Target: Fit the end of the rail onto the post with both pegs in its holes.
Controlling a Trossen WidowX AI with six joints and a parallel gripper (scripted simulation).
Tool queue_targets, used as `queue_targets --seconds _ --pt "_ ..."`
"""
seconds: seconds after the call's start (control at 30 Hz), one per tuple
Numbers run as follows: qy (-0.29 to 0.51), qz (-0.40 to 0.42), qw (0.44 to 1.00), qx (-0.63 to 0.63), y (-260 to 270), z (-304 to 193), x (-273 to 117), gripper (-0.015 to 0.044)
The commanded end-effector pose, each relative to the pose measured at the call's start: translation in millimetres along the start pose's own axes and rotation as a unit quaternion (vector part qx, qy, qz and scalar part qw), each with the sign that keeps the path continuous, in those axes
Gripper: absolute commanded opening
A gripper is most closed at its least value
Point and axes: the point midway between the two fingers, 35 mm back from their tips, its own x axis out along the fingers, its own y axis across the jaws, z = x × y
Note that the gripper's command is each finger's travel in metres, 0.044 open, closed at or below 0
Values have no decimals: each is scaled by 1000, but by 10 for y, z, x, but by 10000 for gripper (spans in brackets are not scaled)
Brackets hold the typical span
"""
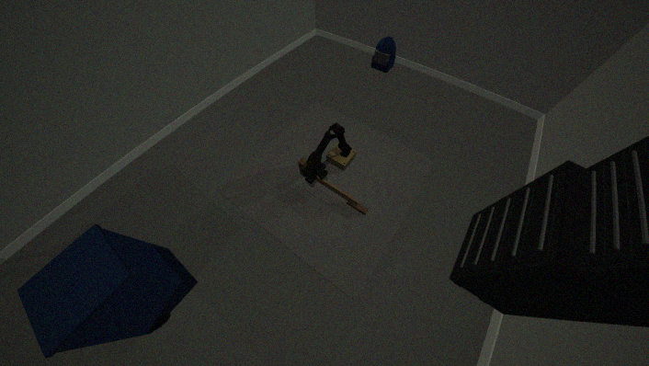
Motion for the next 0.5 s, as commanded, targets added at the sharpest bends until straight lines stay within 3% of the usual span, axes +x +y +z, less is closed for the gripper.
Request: queue_targets --seconds 0.0,0.47 --pt "0 0 1000 1 3 0 3 0" --pt "0 0 1000 1 5 -16 10 0"
